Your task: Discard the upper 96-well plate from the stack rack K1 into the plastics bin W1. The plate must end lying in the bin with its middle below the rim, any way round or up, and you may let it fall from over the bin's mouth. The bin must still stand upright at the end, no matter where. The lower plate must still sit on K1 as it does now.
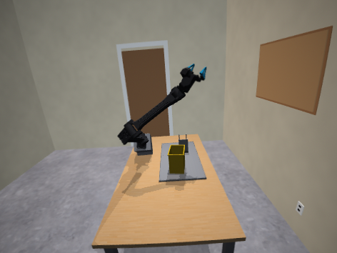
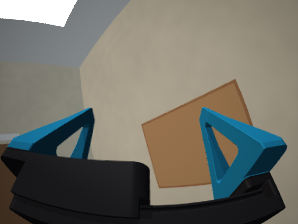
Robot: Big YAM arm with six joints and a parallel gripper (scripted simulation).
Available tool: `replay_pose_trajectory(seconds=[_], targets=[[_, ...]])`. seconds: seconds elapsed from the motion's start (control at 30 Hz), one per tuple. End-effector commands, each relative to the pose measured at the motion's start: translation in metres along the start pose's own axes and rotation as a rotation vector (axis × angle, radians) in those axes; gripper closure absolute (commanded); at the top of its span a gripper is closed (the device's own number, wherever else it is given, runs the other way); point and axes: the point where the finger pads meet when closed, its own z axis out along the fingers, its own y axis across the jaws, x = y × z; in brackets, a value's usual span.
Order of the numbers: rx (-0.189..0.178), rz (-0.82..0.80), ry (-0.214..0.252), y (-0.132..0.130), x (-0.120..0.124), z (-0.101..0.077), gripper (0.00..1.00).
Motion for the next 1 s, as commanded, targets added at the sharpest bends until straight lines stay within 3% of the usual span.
replay_pose_trajectory(seconds=[0.0,0.23,0.27,0.3,0.37,0.4,0.47,0.5,0.57,0.6,0.83,0.87,0.93,0.97], targets=[[0.004,-0.02,0.009,-0.002,0.02,0.008,0.0],[0.004,-0.02,0.008,0.001,0.04,0.014,0.0],[-0.001,-0.005,0.065,0.003,0.051,0.015,0.0],[0.005,-0.01,0.056,0.0,0.029,0.019,0.0],[0.005,-0.01,0.056,0.0,0.029,0.019,0.0],[-0.003,-0.007,0.063,0.008,0.016,0.017,0.0],[-0.008,0.008,0.129,0.013,0.029,0.022,0.0],[-0.014,0.011,0.141,0.017,0.043,0.027,0.0],[0.015,0.004,0.137,0.003,0.06,0.025,0.0],[0.009,0.012,0.166,0.007,0.083,0.022,0.0],[0.009,0.012,0.165,0.01,0.103,0.026,0.0],[0.002,0.024,0.224,0.014,0.114,0.025,0.0],[0.002,0.024,0.224,0.014,0.114,0.025,0.0],[0.012,0.015,0.205,0.008,0.085,0.03,0.0]])
